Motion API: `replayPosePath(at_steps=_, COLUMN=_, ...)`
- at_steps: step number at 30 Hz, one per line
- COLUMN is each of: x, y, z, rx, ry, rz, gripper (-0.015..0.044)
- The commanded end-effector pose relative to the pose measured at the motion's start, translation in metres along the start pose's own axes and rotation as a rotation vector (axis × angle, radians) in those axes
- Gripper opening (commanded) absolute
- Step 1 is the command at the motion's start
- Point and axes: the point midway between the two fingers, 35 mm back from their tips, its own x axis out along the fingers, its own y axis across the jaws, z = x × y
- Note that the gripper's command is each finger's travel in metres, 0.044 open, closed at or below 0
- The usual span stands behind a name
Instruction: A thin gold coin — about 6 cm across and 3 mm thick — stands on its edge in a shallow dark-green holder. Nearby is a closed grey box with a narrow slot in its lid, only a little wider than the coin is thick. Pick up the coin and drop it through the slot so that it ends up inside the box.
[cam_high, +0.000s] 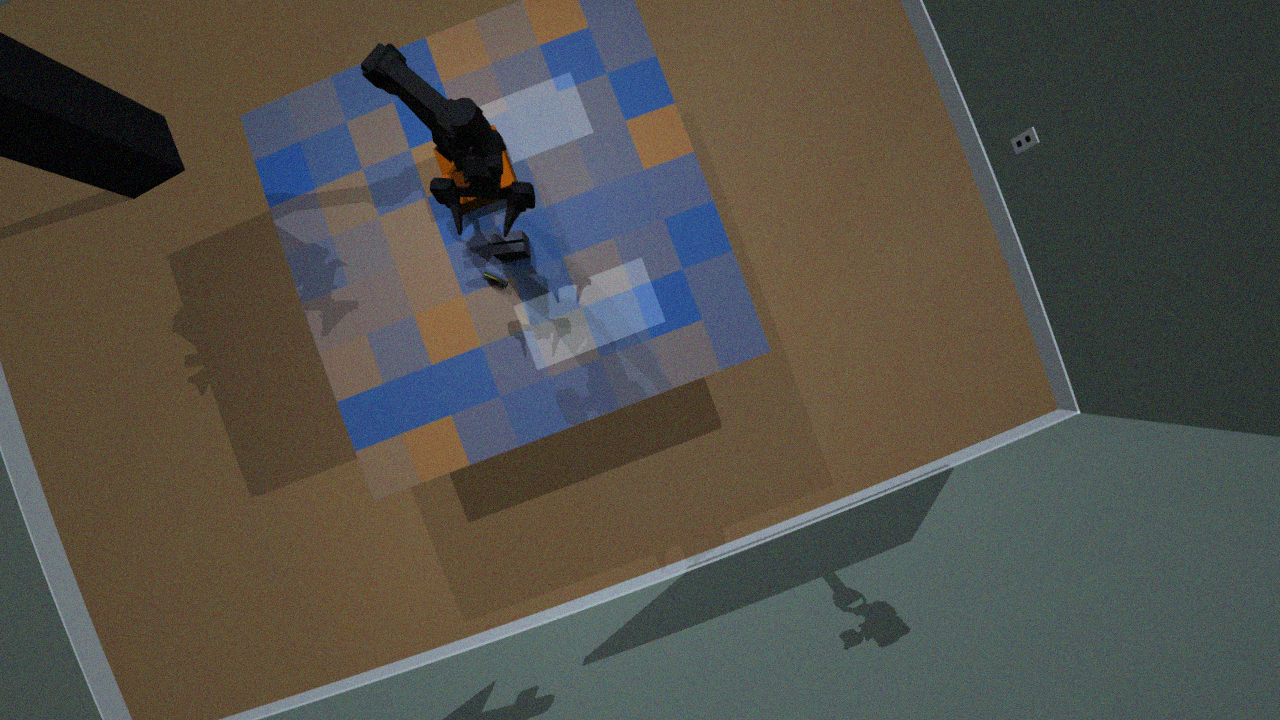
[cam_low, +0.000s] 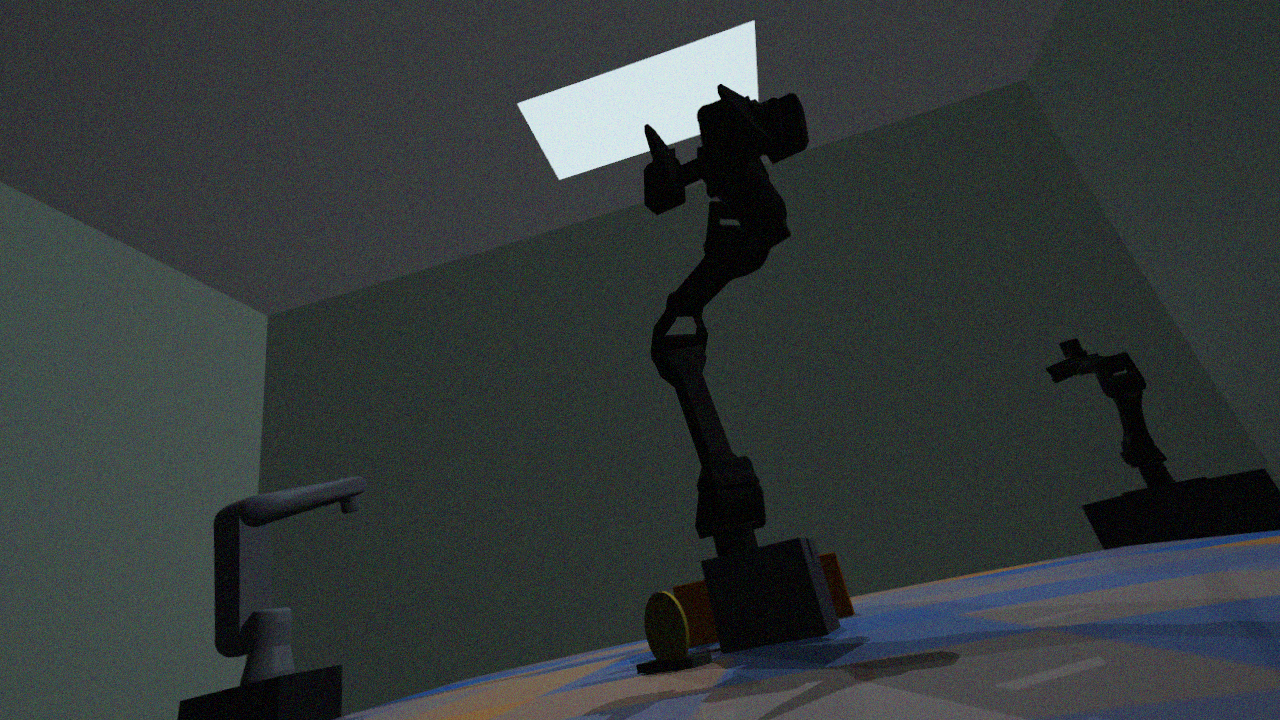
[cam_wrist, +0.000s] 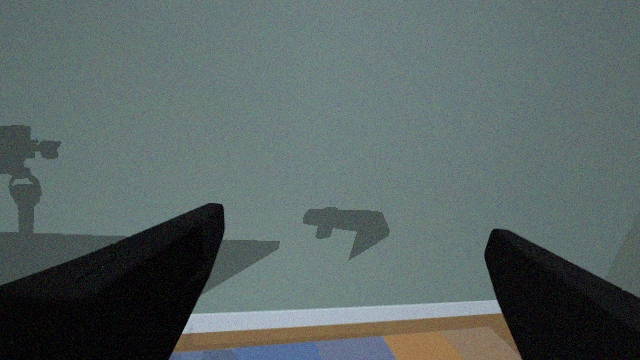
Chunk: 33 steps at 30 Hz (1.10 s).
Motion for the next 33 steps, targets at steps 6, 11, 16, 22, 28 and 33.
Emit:
replayPosePath(at_steps=6, x=0.026, y=0.002, z=-0.043, rx=-0.208, ry=0.121, rz=0.038, gripper=0.0242)
replayPosePath(at_steps=11, x=0.055, y=-0.006, z=-0.115, rx=-0.480, ry=0.345, rz=0.129, gripper=0.0161)
replayPosePath(at_steps=16, x=0.064, y=-0.023, z=-0.199, rx=-0.743, ry=0.642, rz=0.332, gripper=0.0161)
replayPosePath(at_steps=22, x=0.039, y=-0.058, z=-0.287, rx=-0.883, ry=1.021, rz=0.649, gripper=0.0161)
replayPosePath(at_steps=28, x=-0.012, y=-0.094, z=-0.338, rx=-0.799, ry=1.357, rz=1.006, gripper=0.0161)
replayPosePath(at_steps=33, x=-0.013, y=-0.095, z=-0.341, rx=-0.777, ry=1.388, rz=1.045, gripper=0.0161)
